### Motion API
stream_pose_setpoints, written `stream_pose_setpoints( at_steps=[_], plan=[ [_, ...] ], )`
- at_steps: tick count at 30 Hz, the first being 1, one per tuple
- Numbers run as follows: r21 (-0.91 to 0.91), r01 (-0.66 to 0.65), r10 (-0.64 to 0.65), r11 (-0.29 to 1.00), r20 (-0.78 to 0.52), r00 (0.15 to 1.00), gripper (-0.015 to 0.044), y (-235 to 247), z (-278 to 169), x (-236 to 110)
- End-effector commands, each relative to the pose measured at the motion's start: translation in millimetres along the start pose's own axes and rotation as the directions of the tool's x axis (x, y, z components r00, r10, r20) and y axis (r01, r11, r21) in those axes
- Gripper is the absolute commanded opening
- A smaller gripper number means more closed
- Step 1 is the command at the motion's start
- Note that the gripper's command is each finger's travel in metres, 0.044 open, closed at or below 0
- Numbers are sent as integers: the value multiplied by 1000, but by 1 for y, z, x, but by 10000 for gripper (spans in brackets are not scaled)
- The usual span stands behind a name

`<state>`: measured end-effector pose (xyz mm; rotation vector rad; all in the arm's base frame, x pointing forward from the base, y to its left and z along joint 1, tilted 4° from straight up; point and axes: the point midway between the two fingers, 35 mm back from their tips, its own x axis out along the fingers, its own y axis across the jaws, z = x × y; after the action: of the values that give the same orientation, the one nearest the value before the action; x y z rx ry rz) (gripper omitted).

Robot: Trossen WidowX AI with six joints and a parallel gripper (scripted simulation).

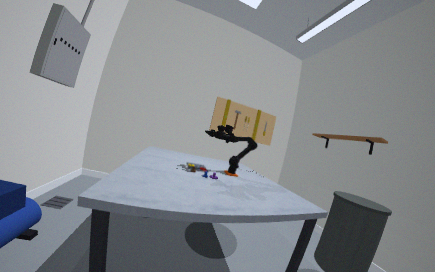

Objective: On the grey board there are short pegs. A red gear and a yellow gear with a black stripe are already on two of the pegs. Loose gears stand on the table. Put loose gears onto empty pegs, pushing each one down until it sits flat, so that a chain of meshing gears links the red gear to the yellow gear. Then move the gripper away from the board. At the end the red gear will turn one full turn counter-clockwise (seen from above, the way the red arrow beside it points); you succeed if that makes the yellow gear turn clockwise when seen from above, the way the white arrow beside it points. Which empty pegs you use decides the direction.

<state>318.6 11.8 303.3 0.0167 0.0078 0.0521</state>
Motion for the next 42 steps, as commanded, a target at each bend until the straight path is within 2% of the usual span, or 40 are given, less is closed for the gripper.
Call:
stream_pose_setpoints(
  at_steps=[1,4,6,9,12,17,22,26,30,32,42],
  plan=[
    [16,-2,2,1000,-12,1000,426,1,-2,2],
    [237,9,37,971,-186,982,440,12,-28,21],
    [404,80,64,911,-331,941,440,23,-52,34],
    [570,273,98,775,-535,839,440,39,-89,45],
    [610,481,115,630,-685,719,440,54,-120,48],
    [541,716,119,441,-826,551,440,69,-153,45],
    [370,900,104,231,-929,355,440,83,-183,33],
    [181,983,75,42,-981,178,440,93,-204,20],
    [-8,988,32,-155,-999,-3,440,102,-222,5],
    [-30,983,26,-180,-999,-26,440,103,-224,3],
    [-30,983,26,-180,-999,-25,440,106,-224,3]
  ],
)
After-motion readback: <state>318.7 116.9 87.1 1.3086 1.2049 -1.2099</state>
